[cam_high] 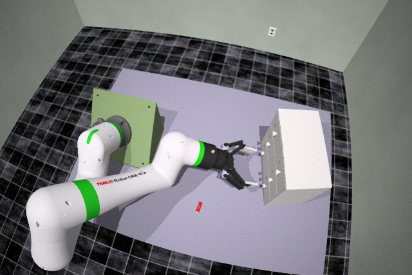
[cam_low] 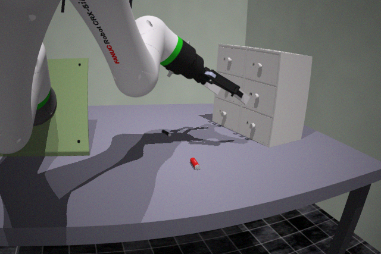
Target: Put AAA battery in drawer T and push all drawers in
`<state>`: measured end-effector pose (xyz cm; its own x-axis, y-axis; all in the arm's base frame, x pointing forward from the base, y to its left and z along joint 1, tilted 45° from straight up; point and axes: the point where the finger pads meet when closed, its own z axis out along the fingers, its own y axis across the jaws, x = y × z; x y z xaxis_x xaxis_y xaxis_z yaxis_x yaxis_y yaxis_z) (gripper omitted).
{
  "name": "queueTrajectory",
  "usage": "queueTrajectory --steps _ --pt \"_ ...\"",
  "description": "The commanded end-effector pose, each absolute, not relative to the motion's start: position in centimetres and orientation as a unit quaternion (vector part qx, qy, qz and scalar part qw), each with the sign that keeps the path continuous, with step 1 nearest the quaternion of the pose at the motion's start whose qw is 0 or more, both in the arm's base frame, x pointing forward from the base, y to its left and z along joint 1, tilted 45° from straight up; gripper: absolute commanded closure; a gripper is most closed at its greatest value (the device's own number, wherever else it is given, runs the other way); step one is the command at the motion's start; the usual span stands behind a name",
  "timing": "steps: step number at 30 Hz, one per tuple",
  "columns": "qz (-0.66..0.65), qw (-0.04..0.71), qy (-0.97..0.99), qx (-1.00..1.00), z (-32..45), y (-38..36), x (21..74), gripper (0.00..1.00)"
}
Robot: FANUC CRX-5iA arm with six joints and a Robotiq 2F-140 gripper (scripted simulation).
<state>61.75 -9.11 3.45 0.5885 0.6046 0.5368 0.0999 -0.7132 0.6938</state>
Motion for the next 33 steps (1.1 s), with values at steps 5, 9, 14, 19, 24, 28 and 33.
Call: queueTrajectory --steps 5,9,14,19,24,28,33 --pt "0.402 0.314 0.211 0.834 3.47 -9.08 61.76 0.0" --pt "0.402 0.314 0.211 0.834 3.47 -9.08 61.76 0.0" --pt "0.402 0.314 0.211 0.834 3.47 -9.08 61.76 0.0" --pt "0.402 0.314 0.211 0.834 3.53 -9.02 61.77 0.0" --pt "0.402 0.314 0.211 0.834 3.9 -8.66 61.83 0.0" --pt "0.402 0.314 0.211 0.834 4.14 -8.42 61.87 0.0" --pt "0.402 0.314 0.211 0.834 4.3 -8.25 61.89 0.0"
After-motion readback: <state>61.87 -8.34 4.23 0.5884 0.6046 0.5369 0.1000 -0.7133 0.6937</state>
